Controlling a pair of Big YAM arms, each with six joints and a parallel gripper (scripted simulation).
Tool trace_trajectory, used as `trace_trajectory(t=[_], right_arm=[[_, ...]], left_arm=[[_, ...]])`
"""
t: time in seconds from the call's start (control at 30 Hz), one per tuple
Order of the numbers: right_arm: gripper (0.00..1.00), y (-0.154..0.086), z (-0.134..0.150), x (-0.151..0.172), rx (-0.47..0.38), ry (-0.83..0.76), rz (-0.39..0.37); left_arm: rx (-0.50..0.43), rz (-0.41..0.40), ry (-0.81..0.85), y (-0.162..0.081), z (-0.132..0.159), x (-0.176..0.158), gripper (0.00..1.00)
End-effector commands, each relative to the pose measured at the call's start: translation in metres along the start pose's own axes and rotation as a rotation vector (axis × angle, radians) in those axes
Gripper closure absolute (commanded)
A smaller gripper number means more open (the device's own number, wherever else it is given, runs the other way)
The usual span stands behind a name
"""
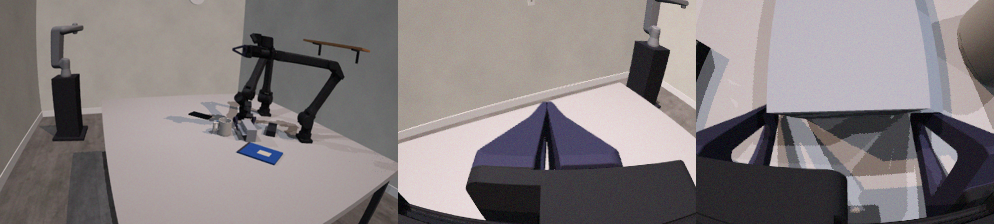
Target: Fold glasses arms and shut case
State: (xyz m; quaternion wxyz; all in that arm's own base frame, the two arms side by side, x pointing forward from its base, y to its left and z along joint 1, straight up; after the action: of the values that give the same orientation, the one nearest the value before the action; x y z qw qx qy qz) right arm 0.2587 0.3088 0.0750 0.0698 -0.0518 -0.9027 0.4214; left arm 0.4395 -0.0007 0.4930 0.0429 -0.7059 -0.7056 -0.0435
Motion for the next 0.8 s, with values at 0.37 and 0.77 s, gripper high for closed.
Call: trace_trajectory(t=[0.37,0.77], right_arm=[[0.0,-0.033,-0.006,-0.002,-0.016,-0.011,0.01],[0.0,-0.066,-0.004,-0.001,-0.012,-0.008,0.008]], left_arm=[[0.005,-0.003,-0.012,-0.001,0.007,0.002,1.0],[0.005,-0.003,-0.012,-0.001,0.007,0.002,1.0]])
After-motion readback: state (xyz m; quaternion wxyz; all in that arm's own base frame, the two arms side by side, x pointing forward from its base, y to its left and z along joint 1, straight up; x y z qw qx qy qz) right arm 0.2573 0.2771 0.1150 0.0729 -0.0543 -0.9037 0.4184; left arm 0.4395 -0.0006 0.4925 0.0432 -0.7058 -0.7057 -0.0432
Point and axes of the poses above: on each arm, the point where the finger pads meet when closed, its own y axis out along the fingers, its own x axis across the jaws, z = x × y, the point moved 8 cm from there along -y, back along the fingers, and after that the axes turned 7 degrees about y, right-handed, at the moved point
